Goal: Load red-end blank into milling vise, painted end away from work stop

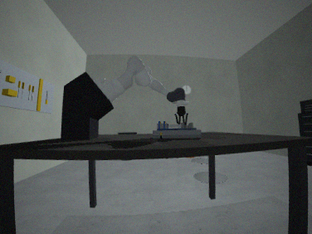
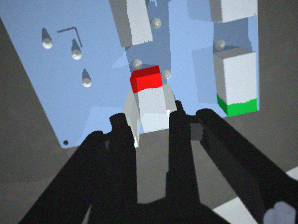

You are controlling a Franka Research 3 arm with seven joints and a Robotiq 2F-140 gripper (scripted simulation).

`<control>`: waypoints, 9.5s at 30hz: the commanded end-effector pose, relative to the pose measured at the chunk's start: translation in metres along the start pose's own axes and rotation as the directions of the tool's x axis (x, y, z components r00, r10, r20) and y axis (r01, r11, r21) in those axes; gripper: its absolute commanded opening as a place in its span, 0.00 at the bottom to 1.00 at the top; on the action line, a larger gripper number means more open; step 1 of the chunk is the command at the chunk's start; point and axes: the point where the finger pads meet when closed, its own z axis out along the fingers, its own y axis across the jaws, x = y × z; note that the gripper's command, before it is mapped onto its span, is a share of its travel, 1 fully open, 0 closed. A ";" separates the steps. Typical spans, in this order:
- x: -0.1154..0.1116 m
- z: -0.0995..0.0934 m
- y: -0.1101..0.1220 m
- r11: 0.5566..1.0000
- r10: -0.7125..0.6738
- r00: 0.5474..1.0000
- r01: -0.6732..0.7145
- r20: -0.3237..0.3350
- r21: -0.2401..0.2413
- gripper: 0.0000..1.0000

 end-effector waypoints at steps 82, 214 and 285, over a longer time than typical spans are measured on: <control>0.000 -0.059 -0.001 1.000 0.000 1.000 0.000 0.000 0.001 0.00; 0.000 -0.125 0.000 0.986 -0.166 0.986 0.166 0.000 0.001 0.00; 0.145 -0.120 -0.033 0.986 -0.166 0.986 0.166 0.000 0.001 0.00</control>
